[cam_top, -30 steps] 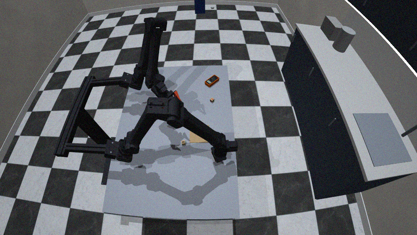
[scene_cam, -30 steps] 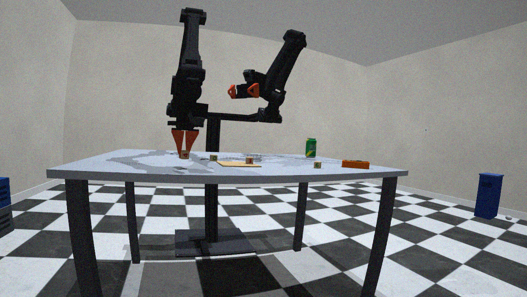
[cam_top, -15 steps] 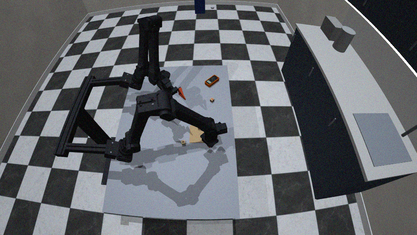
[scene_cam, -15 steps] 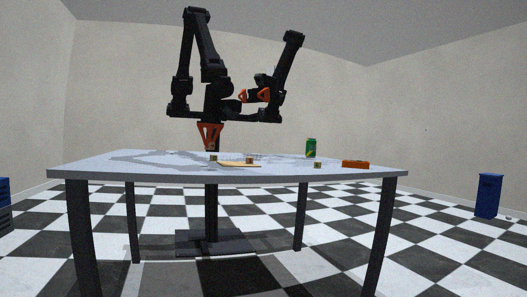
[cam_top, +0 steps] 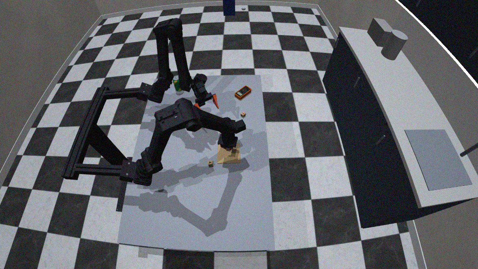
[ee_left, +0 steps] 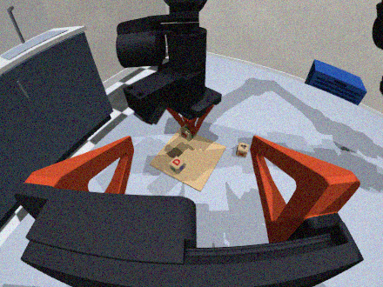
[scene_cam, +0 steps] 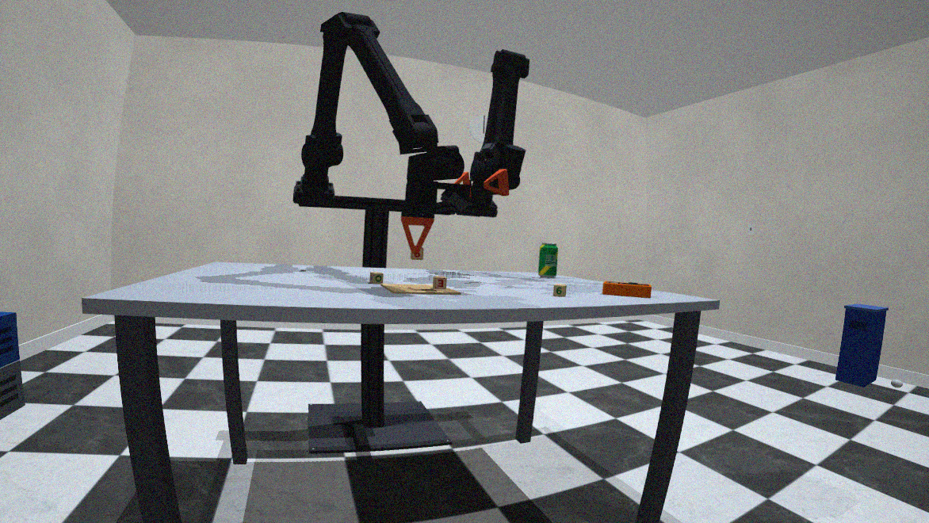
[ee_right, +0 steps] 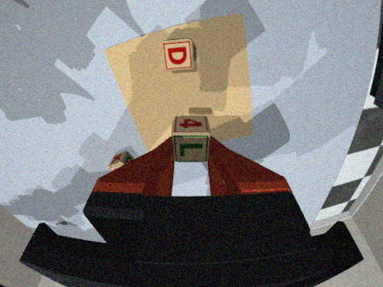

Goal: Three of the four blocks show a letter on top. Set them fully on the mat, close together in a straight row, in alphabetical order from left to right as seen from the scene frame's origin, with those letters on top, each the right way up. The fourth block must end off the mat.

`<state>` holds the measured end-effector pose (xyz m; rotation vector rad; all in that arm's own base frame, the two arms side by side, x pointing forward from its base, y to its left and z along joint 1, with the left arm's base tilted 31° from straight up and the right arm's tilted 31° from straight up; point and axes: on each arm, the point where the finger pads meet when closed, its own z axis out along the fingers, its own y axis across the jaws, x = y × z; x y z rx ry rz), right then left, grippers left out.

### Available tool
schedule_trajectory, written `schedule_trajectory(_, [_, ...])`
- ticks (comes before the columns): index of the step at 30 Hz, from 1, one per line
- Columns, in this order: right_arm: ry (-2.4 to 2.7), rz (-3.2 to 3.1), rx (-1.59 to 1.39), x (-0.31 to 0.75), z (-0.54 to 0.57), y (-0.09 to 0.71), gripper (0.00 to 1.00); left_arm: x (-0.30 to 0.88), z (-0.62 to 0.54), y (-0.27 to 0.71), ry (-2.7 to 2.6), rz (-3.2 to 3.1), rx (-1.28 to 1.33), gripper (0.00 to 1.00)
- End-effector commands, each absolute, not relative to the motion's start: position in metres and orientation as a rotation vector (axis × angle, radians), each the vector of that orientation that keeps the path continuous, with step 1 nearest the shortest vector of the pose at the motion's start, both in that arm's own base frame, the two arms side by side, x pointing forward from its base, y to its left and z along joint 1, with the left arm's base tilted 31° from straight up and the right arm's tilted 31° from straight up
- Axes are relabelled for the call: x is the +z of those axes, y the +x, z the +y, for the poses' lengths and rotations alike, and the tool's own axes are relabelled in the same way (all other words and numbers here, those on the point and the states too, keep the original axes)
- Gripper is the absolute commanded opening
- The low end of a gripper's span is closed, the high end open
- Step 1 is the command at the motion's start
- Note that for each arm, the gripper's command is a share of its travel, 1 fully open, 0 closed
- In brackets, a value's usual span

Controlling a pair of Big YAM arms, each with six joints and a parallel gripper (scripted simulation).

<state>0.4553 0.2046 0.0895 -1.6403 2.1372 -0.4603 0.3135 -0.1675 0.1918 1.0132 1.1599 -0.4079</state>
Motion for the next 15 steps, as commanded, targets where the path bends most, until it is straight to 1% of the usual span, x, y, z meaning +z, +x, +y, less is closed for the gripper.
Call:
schedule_trajectory(1, [-1.736,2.052,-0.479,0.089,0.223,0.452,0.20,0.187,-0.151,0.334,1.049,1.168,-0.377,1.00])
schedule_trajectory(15, [-1.703,2.059,-0.482,0.081,0.219,0.474,0.20,0.182,-0.135,0.338,1.098,1.165,-0.437,1.00])
